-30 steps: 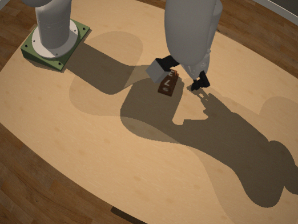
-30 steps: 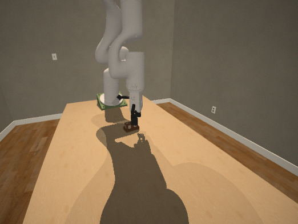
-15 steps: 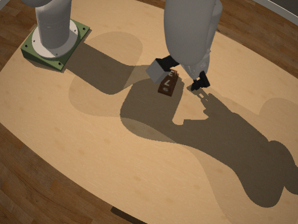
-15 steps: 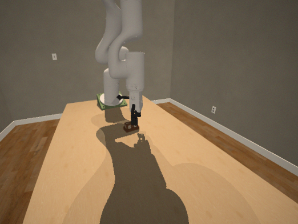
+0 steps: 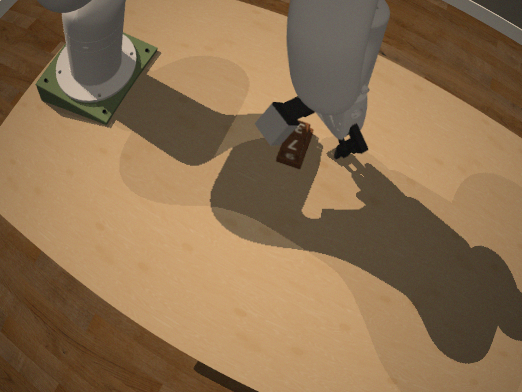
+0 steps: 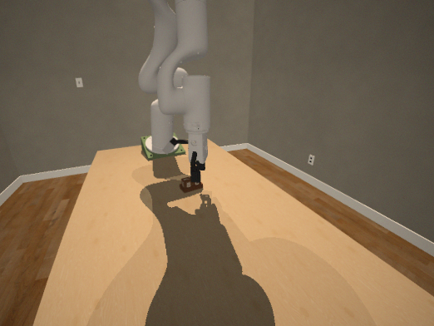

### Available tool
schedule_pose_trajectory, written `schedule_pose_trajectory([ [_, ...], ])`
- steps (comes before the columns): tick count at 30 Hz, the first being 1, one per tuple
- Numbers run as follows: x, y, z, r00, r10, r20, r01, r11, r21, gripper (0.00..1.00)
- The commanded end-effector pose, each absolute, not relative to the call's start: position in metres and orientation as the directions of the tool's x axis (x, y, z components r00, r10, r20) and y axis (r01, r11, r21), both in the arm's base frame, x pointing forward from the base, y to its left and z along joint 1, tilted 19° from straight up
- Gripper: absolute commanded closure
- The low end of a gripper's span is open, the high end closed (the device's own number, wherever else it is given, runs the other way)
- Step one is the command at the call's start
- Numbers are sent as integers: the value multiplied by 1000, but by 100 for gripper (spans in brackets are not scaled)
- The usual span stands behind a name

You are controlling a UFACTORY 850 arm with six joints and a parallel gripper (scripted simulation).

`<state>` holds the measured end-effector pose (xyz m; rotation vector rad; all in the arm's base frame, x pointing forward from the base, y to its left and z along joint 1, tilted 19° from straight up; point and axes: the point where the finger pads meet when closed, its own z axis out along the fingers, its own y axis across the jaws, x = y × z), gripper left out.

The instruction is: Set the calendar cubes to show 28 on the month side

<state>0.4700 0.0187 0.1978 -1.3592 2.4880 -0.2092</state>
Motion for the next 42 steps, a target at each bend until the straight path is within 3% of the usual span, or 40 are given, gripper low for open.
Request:
schedule_pose_trajectory([
  [1, 471, 19, 198, -508, -840, -190, -796, 542, -268, 0],
  [33, 471, 19, 198, -511, -838, -191, -794, 546, -267, 0],
  [42, 471, 22, 198, -634, -738, -232, -701, 675, -233, 0],
])
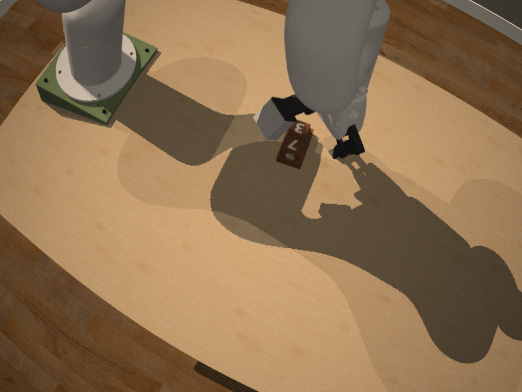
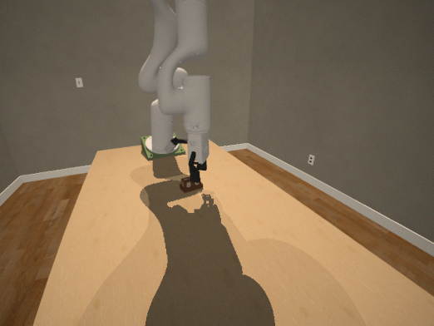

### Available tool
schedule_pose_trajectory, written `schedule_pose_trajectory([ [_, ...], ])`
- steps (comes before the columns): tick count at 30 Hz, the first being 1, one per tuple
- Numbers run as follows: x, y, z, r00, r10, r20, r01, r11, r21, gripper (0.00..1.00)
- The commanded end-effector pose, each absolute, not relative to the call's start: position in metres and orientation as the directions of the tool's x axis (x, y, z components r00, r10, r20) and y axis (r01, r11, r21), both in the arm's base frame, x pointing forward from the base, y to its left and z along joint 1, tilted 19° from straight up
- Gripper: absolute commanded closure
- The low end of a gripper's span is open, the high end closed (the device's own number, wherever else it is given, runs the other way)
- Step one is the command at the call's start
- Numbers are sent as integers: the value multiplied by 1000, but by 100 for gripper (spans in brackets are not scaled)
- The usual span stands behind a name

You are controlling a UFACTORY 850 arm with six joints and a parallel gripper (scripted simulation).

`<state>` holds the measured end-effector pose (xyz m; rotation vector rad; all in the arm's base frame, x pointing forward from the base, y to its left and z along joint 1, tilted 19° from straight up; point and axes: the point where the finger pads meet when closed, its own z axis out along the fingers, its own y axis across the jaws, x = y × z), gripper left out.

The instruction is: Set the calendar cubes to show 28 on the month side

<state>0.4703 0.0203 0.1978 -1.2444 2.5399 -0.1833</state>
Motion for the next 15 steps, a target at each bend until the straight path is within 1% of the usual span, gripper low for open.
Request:
schedule_pose_trajectory([
  [1, 471, 22, 198, -658, -714, -239, -678, 700, -224, 0],
  [3, 471, 24, 198, -697, -671, -253, -638, 741, -210, 0],
  [11, 473, 32, 198, -700, -668, -253, -634, 744, -208, 0],
  [15, 473, 34, 198, -745, -610, -268, -580, 792, -189, 0],
])
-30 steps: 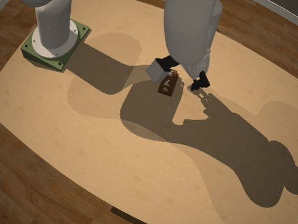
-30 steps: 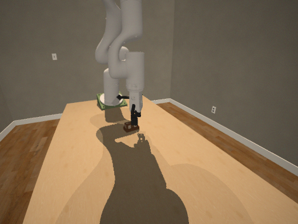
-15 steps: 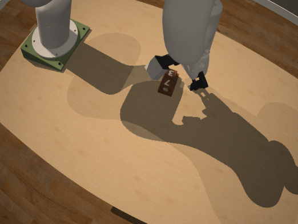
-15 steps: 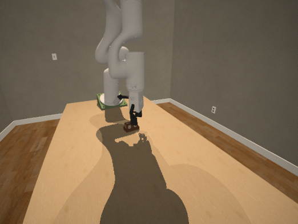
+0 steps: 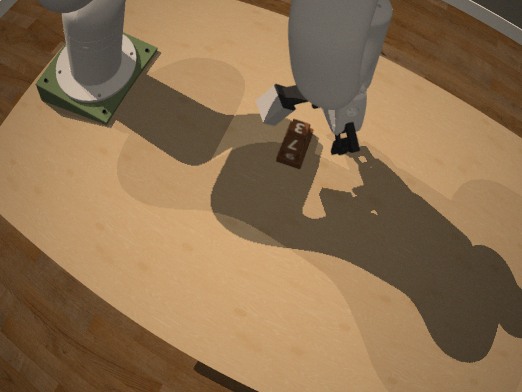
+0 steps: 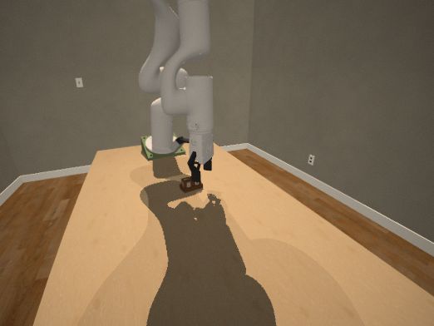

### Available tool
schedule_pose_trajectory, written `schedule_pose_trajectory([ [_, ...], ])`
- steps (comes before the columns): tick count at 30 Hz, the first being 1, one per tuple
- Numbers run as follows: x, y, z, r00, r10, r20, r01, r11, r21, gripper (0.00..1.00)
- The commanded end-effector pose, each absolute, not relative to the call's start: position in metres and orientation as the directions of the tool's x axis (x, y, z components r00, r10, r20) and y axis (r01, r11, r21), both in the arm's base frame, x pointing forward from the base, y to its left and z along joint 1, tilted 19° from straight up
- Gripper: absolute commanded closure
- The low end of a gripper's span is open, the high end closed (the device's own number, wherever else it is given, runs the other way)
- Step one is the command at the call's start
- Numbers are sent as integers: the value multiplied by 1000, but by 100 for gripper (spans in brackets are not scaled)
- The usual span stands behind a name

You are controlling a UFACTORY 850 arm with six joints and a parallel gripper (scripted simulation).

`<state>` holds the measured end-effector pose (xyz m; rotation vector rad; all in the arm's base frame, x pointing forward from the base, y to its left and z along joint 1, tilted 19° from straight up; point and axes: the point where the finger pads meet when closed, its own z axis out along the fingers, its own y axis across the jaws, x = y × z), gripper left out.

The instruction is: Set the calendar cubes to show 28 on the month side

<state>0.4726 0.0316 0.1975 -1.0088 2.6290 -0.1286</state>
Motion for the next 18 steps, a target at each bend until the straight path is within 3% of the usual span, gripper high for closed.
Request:
schedule_pose_trajectory([
  [1, 473, 34, 198, -745, -610, -268, -580, 792, -189, 0],
  [7, 474, 37, 198, -834, -465, -297, -444, 885, -140, 0],
  [18, 476, 46, 198, -851, -430, -302, -411, 903, -128, 0],
])
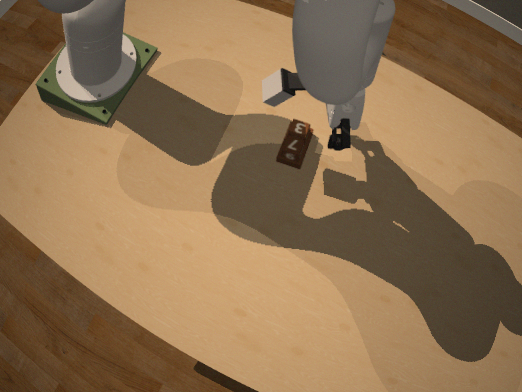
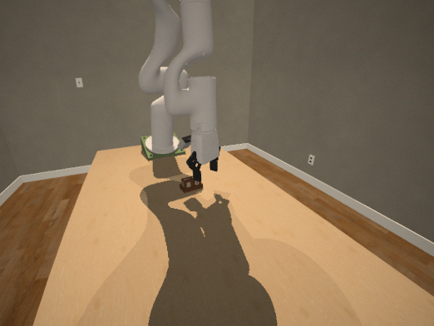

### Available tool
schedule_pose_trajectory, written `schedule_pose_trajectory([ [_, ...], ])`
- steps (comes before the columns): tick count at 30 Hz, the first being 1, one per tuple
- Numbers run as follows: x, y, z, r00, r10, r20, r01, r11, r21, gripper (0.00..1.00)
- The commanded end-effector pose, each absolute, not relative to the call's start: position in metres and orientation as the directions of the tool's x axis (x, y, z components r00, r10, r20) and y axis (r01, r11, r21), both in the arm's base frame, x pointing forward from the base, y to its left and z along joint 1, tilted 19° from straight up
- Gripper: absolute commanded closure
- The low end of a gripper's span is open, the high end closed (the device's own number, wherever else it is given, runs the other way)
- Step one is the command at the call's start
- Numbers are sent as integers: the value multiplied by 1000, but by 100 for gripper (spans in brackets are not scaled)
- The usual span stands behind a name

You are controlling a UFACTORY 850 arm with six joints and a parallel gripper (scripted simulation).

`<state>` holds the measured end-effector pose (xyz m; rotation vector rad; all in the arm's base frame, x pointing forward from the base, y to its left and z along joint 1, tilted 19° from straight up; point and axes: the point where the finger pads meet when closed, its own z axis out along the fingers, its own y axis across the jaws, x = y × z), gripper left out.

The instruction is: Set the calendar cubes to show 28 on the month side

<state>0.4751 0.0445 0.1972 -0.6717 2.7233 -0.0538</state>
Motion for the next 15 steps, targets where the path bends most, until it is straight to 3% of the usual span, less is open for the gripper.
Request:
schedule_pose_trajectory([
  [1, 476, 46, 198, -851, -430, -302, -411, 903, -128, 0],
  [8, 477, 50, 198, -919, -225, -323, -217, 974, -60, 0],
  [15, 478, 59, 198, -923, -210, -324, -204, 977, -55, 0],
])
